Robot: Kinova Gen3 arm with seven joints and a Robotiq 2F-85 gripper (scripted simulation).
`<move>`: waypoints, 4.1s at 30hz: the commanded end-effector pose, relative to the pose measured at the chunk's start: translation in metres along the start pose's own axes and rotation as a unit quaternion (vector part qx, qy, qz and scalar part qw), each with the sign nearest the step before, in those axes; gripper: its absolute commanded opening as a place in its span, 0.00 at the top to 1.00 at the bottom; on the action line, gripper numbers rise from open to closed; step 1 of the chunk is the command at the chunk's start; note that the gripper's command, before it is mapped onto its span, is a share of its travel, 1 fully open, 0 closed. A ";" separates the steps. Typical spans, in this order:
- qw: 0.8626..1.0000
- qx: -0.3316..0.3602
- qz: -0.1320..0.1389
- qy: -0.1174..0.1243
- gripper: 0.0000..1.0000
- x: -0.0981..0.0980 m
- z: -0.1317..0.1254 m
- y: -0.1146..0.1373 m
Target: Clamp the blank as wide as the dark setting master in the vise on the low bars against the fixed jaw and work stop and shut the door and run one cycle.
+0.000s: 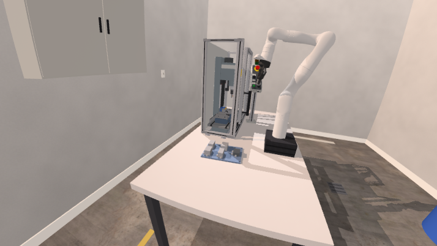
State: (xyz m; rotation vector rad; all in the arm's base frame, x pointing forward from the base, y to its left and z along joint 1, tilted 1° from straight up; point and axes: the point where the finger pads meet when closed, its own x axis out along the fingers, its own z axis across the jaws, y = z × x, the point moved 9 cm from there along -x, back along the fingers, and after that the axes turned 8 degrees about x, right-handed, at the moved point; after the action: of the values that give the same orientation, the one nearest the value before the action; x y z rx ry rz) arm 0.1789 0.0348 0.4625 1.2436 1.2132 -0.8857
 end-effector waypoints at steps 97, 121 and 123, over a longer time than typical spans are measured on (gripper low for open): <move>0.978 0.098 0.177 -0.047 0.90 -0.040 0.117 -0.149; 0.970 0.120 0.206 -0.049 0.90 -0.060 0.192 -0.220; 0.970 0.120 0.206 -0.049 0.90 -0.060 0.192 -0.220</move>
State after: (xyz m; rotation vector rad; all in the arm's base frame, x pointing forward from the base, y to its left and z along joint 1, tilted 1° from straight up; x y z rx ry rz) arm -0.0092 -0.1933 0.4579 1.5587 0.7406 -0.7884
